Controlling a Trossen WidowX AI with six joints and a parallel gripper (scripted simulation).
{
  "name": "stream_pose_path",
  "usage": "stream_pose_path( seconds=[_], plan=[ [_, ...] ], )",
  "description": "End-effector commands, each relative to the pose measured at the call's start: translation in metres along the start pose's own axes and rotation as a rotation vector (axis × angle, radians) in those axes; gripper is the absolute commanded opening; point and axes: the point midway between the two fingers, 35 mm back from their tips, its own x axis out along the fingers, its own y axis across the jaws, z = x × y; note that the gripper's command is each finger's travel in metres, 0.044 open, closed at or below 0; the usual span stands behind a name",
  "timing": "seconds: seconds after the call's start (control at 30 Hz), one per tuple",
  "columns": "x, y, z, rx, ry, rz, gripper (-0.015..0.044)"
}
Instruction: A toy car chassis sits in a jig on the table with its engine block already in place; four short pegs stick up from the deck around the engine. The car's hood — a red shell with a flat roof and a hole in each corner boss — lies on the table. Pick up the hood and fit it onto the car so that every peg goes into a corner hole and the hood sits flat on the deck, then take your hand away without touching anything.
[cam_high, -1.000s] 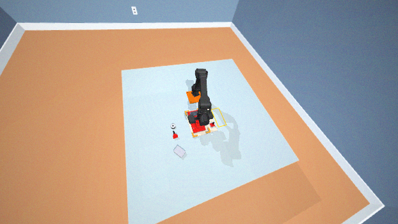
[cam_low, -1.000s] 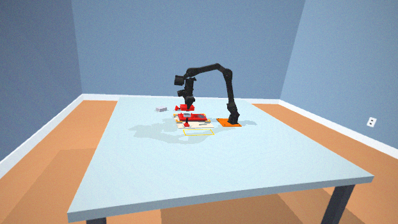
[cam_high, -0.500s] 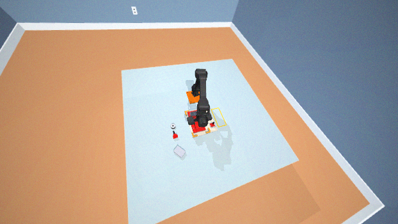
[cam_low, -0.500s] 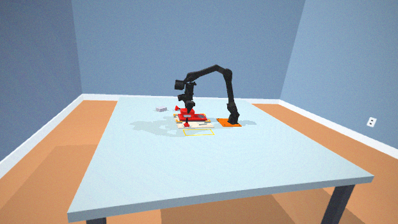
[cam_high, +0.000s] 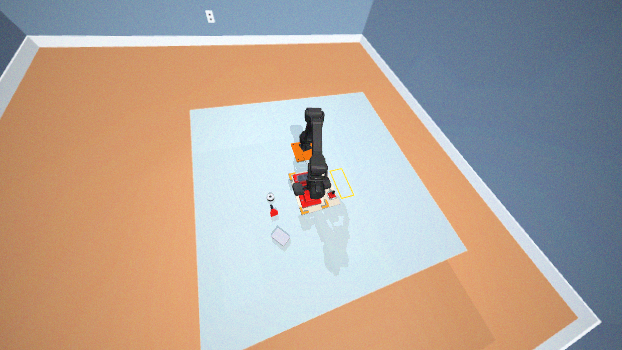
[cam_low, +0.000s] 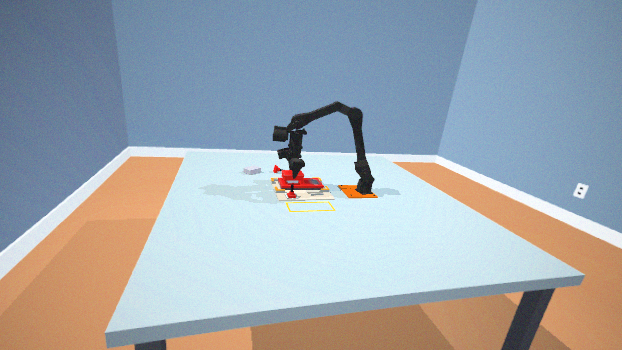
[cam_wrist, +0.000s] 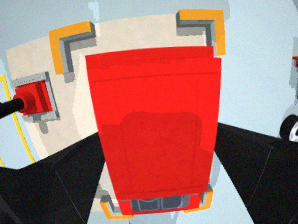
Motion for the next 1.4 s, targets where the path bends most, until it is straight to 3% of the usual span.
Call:
stream_pose_path(
  seconds=[0.0,1.37],
  plan=[
    [0.0032,-0.0005,-0.0007,-0.004,0.006,-0.003,0.0000],
    [0.0047,-0.0001,-0.0003,-0.003,0.004,-0.002,0.0000]
  ],
)
